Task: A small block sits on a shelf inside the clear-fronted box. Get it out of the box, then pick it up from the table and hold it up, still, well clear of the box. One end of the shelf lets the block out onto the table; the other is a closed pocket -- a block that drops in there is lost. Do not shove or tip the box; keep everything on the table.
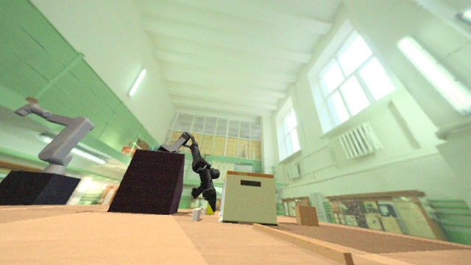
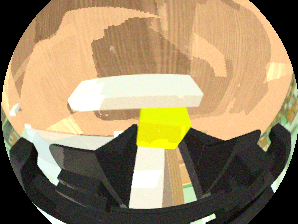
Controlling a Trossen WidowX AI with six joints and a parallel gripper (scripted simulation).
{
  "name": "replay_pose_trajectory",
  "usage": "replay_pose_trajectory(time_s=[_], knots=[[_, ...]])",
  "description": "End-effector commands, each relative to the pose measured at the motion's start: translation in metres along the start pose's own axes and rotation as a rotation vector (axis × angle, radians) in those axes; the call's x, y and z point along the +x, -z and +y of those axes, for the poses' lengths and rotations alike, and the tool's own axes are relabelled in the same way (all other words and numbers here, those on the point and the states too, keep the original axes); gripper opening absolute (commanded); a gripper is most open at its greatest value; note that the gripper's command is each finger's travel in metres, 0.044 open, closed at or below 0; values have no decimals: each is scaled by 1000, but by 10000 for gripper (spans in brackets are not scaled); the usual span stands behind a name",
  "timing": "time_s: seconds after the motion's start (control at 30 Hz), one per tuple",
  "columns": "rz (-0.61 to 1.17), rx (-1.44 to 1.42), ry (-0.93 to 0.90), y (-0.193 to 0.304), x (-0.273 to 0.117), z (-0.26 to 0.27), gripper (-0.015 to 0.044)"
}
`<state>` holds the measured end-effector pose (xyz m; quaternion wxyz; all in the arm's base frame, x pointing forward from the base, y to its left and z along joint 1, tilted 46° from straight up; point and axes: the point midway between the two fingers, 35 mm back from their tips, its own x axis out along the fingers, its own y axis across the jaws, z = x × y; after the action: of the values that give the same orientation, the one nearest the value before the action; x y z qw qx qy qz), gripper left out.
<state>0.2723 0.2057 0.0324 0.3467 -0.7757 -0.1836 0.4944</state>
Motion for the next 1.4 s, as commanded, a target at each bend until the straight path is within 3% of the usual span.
replay_pose_trajectory(time_s=[0.0, 0.07, 0.47, 0.67, 1.37], knots=[[-1, 4, -4, 1, -2, 1, 29], [-1, 3, -4, 5, -8, 1, 0], [1, -2, -2, 25, -54, 0, 0], [0, 24, -1, 26, -57, 0, 0], [-29, 839, -2, 29, -71, 12, 0]])
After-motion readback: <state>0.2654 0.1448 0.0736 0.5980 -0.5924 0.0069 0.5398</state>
